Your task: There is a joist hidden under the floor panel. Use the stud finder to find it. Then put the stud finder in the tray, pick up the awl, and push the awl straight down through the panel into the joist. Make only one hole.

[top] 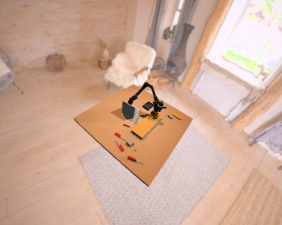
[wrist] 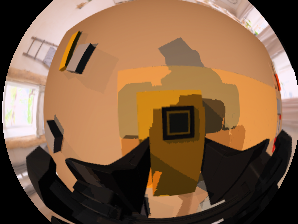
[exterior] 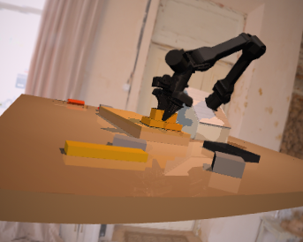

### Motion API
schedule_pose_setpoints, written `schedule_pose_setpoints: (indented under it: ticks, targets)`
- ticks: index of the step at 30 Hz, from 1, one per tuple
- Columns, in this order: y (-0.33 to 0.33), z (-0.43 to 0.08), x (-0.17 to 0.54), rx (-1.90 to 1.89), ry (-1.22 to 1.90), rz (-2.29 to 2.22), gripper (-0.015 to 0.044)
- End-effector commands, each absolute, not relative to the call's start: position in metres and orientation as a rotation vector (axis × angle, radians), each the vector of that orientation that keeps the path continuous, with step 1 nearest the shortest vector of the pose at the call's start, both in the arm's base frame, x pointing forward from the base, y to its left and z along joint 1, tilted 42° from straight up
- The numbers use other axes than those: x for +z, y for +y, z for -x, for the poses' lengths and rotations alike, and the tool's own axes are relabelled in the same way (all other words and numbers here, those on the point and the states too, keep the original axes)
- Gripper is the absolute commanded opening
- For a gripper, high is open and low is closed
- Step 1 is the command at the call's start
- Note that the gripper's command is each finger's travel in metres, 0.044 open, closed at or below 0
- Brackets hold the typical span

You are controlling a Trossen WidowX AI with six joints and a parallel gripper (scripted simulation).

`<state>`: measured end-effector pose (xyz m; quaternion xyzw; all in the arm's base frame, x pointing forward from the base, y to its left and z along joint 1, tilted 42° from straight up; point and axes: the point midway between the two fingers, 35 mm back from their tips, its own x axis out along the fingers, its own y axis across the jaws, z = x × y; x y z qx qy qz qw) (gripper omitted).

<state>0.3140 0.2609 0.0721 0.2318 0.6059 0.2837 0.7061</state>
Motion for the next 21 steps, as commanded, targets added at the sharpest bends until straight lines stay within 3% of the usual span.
schedule_pose_setpoints:
  ticks: [1,21]
  targets:
    - [0.261,-0.314,0.072,0.630,1.347,-0.515,0.0000]
    - [0.252,-0.315,0.062,0.645,1.345,-0.514,0.0000]
